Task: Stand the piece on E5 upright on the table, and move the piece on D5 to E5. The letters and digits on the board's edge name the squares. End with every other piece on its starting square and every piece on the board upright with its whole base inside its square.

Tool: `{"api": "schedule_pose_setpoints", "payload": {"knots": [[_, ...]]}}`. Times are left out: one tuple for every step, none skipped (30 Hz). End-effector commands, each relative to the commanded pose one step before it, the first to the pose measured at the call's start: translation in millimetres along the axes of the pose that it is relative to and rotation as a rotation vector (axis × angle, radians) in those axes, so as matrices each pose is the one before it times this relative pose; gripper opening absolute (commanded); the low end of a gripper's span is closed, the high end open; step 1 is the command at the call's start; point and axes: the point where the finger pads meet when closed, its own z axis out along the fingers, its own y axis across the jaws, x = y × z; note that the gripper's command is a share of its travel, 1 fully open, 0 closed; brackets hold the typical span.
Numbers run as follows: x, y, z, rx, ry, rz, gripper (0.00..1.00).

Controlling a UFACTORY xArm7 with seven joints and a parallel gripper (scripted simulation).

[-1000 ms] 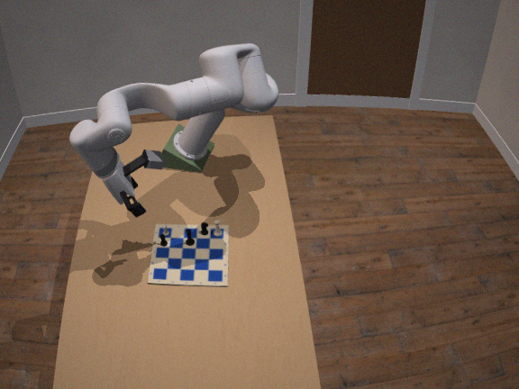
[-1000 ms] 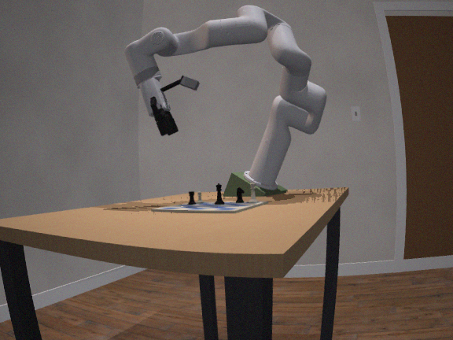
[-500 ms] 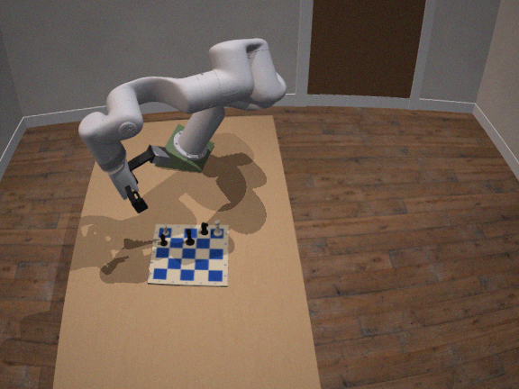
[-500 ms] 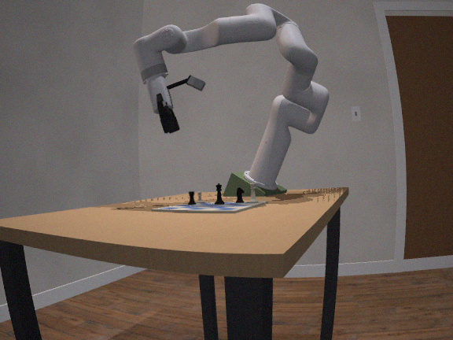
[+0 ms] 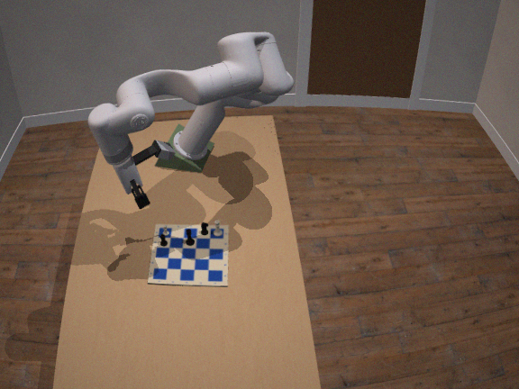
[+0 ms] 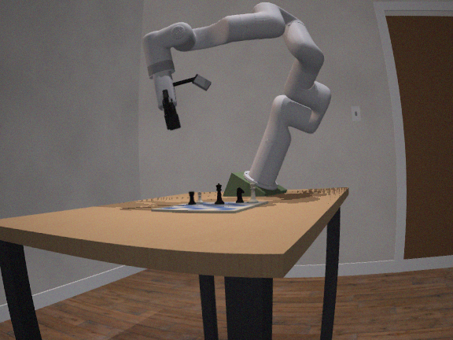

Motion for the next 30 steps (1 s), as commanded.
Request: {"api": "schedule_pose_setpoints", "payload": {"knots": [[10.67,-8.97,-3.03,0.00784,-0.09726,-0.11197,1.0],[0.0,0.0,0.0,0.0,0.0,0.0,1.0],[0.0,0.0,0.0,0.0,0.0,0.0,1.0],[0.0,0.0,0.0,0.0,0.0,0.0,1.0],[0.0,0.0,0.0,0.0,0.0,0.0,1.0],[0.0,0.0,0.0,0.0,0.0,0.0,1.0],[0.0,0.0,0.0,0.0,0.0,0.0,1.0],[0.0,0.0,0.0,0.0,0.0,0.0,1.0],[0.0,0.0,0.0,0.0,0.0,0.0,1.0],[0.0,0.0,0.0,0.0,0.0,0.0,1.0],[0.0,0.0,0.0,0.0,0.0,0.0,1.0],[0.0,0.0,0.0,0.0,0.0,0.0,1.0],[0.0,0.0,0.0,0.0,0.0,0.0,1.0],[0.0,0.0,0.0,0.0,0.0,0.0,1.0],[0.0,0.0,0.0,0.0,0.0,0.0,1.0],[0.0,0.0,0.0,0.0,0.0,0.0,1.0],[0.0,0.0,0.0,0.0,0.0,0.0,1.0],[0.0,0.0,0.0,0.0,0.0,0.0,1.0],[0.0,0.0,0.0,0.0,0.0,0.0,1.0],[0.0,0.0,0.0,0.0,0.0,0.0,1.0],[0.0,0.0,0.0,0.0,0.0,0.0,1.0],[5.29,-3.22,2.52,0.00133,-0.03423,-0.0565,1.0],[5.21,-2.22,4.36,-0.00079,-0.02737,-0.0557,1.0],[0.0,0.0,0.0,0.0,0.0,0.0,1.0],[0.0,0.0,0.0,0.0,0.0,0.0,1.0],[0.0,0.0,0.0,0.0,0.0,0.0,1.0],[0.0,0.0,0.0,0.0,0.0,0.0,1.0],[0.0,0.0,0.0,0.0,0.0,0.0,1.0],[0.0,0.0,0.0,0.0,0.0,0.0,1.0],[0.0,0.0,0.0,0.0,0.0,0.0,1.0]]}}
